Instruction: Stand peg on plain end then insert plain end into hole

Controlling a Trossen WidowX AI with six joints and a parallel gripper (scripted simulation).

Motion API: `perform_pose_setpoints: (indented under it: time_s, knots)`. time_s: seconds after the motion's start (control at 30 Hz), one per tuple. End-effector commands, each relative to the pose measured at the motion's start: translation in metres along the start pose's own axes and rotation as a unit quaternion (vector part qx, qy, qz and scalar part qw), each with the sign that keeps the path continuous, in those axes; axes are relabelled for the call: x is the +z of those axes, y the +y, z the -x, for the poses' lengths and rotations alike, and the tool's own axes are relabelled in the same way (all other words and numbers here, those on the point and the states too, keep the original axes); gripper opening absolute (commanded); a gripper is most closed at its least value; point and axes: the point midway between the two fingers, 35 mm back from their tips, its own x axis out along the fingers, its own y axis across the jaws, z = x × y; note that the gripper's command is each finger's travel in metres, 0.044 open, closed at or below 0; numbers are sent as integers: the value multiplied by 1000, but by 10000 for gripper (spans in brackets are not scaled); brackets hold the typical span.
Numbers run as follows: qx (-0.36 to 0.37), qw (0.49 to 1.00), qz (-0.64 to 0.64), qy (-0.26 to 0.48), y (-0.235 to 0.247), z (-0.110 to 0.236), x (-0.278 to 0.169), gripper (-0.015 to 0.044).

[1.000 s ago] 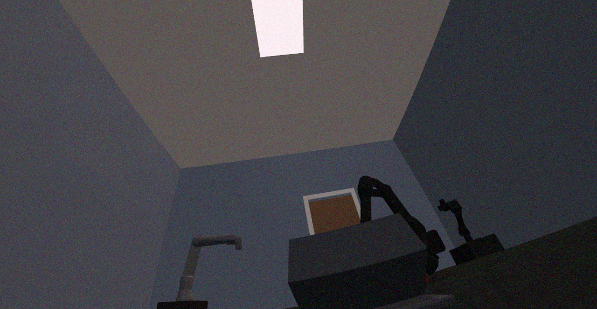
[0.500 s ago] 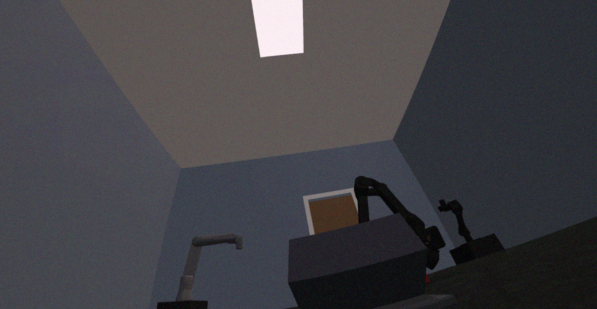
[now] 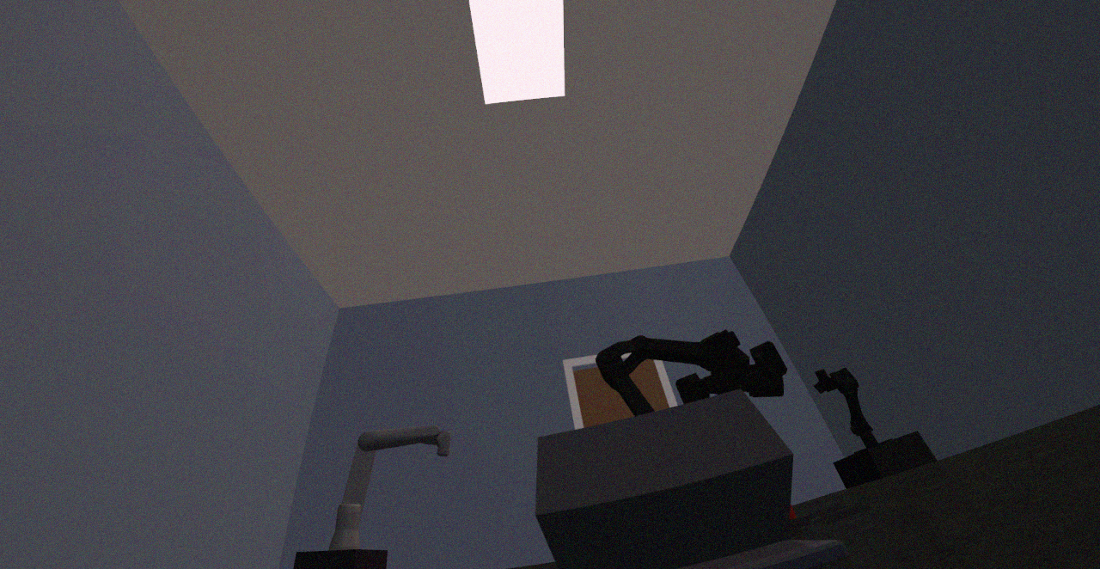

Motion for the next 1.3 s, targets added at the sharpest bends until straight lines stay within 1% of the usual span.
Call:
perform_pose_setpoints:
  time_s: [0.0, 0.13, 0.37, 0.6, 0.97, 1.27]
  knots:
    - [3, 1000, 4, -1, -8, 5, 17, 440]
    - [-5, 1000, 12, 1, -9, 5, 16, 440]
    - [-81, 992, 90, 40, -22, 2, 3, 440]
    - [-150, 971, 159, 96, -34, -1, -11, 440]
    - [-241, 917, 230, 220, -51, 0, -34, 440]
    - [-279, 862, 245, 344, -60, 2, -52, 440]
